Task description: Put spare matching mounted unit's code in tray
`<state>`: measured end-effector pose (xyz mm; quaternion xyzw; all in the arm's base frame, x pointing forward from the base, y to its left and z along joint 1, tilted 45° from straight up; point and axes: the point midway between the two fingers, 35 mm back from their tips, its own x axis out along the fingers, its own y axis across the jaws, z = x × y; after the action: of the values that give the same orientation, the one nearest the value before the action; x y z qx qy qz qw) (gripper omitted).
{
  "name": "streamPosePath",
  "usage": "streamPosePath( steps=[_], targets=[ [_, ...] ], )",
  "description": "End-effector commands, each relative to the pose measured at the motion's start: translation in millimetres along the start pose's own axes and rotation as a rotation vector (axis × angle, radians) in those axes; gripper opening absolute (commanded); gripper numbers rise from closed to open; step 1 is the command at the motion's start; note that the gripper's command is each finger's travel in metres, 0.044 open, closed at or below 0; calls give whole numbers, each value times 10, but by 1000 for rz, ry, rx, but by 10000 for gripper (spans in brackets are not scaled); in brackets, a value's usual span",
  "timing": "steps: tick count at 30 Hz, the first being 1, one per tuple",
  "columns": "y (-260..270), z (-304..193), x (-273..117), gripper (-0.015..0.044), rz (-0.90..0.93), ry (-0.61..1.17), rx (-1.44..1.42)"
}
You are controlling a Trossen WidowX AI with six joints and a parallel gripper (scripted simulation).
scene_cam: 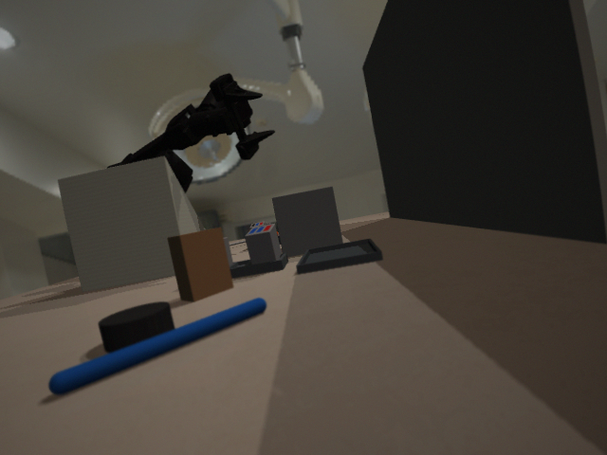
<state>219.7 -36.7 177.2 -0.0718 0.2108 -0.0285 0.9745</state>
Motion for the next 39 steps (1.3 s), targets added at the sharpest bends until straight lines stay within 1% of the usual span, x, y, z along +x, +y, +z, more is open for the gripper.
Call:
streamPosePath(
  steps=[1, 2, 8, 17, 28, 39],
  targets=[
    [0, 0, 0, 426, 0, 0, 0],
    [0, 0, 0, 440, 0, 0, 0],
    [2, 14, 12, 440, 12, 23, -1],
    [12, 175, 268, 440, 192, 318, 9],
    [-24, 204, 818, 440, 439, 647, 78],
    [-52, -52, 1490, 440, 697, 916, 239]
  ],
)
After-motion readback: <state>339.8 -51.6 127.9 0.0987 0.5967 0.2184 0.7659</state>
